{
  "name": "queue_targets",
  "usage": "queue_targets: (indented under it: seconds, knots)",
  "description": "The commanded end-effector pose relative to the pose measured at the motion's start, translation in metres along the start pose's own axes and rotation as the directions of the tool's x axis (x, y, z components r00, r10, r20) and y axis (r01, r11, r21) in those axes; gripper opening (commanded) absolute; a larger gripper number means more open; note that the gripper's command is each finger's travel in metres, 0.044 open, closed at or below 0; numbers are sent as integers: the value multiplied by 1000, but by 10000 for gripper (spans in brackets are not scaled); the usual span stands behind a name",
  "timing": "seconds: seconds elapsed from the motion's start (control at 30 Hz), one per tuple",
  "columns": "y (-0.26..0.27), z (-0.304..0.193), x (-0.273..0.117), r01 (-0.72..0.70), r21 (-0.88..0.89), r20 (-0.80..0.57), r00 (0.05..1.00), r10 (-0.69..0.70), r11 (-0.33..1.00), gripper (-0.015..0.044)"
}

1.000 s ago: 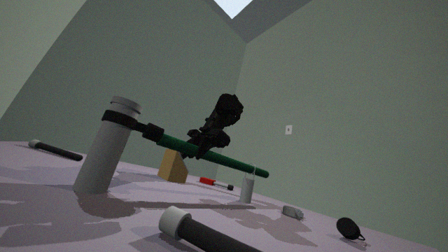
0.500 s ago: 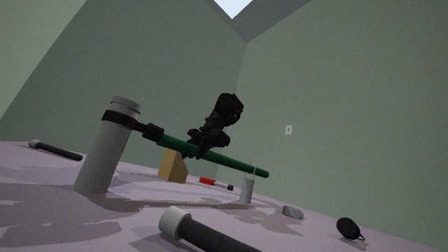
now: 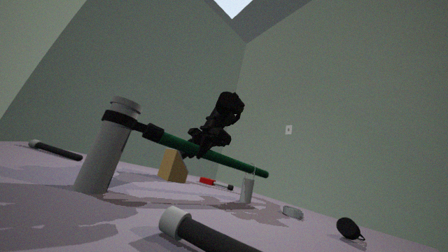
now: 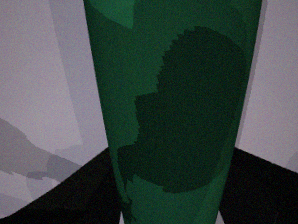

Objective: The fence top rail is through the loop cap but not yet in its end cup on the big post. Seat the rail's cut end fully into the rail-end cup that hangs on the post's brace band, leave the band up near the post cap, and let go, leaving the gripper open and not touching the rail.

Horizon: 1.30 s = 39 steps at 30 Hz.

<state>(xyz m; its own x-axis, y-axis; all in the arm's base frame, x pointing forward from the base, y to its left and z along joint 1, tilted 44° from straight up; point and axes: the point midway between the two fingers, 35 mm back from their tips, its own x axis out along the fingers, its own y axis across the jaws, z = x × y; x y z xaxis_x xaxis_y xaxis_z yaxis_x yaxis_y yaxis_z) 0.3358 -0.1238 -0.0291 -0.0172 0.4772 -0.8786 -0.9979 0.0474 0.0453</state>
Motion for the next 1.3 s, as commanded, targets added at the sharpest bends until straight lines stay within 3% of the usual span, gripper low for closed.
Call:
queue_targets:
  seconds: [0.0,1.27]
  knots:
    - [-1,-15,-9,24,12,-37,999,-23,1000,0]
    - [3,11,-8,4,0,0,1000,-4,1000,0]
